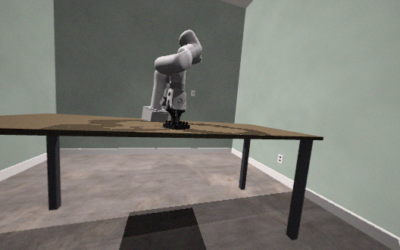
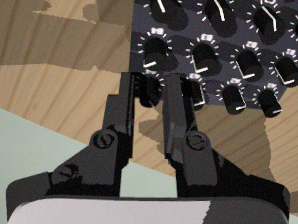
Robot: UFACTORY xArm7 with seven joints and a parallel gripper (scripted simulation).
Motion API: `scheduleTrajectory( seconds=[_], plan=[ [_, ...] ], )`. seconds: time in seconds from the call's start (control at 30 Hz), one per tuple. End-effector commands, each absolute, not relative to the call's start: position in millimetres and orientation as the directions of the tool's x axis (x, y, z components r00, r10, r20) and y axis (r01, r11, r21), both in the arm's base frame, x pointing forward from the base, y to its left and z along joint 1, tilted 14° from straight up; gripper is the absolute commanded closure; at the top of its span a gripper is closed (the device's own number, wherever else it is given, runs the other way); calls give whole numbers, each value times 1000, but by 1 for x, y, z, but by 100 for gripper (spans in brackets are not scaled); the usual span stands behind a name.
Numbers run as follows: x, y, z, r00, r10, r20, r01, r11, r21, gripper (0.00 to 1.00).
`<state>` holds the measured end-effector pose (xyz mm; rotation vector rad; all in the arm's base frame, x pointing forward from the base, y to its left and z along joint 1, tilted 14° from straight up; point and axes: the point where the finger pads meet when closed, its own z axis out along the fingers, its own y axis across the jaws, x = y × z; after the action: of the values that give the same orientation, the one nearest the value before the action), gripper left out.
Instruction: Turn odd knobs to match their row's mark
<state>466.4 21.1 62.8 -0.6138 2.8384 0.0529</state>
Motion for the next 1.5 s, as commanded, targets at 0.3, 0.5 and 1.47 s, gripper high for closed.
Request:
scheduleTrajectory(
  seconds=[0.3,0.5,1.47],
  plan=[
    [467,21,64,-884,-402,-240,-411,912,-16,81],
    [467,21,64,-884,-402,-240,-411,912,-16,81],
    [467,21,64,-884,-402,-240,-411,912,-16,92]
  ],
)
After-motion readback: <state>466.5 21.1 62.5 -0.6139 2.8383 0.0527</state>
